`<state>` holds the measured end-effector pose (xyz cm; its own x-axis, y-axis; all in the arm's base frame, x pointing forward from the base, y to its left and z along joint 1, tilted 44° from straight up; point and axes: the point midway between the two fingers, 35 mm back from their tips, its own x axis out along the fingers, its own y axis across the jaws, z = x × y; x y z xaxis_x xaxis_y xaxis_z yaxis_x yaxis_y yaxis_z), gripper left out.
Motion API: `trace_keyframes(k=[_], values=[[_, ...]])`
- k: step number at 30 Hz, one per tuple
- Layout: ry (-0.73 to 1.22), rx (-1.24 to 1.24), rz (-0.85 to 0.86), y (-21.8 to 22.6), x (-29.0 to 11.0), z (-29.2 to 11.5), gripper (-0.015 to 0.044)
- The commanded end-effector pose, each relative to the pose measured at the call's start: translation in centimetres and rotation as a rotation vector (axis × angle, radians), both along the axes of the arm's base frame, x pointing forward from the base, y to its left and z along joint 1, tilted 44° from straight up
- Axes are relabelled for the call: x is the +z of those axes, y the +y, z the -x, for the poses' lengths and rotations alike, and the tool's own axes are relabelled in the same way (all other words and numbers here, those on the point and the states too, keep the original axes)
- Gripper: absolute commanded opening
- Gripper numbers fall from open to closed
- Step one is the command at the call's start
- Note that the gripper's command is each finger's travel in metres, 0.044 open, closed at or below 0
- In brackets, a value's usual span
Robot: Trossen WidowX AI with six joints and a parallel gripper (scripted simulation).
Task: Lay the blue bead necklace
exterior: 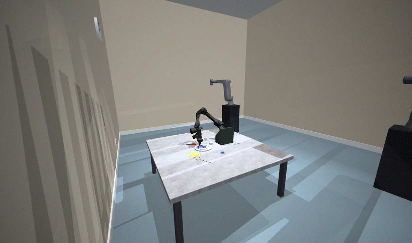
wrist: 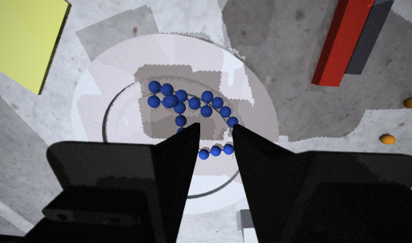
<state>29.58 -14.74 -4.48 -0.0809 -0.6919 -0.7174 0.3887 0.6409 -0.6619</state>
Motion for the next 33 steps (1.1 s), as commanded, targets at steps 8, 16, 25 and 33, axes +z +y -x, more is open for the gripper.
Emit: trace_keyframes(k=[8, 16, 25, 33], values=[[0.911, 0.957, -0.101, 1.3, 1.5, 2.2, 0.012], [1.251, 1.307, -0.138, 1.6, 1.8, 3.0, 0.012], [1.257, 1.313, -0.139, 1.6, 1.8, 3.0, 0.012], [1.257, 1.313, -0.139, 1.4, 1.6, 3.0, 0.012]])
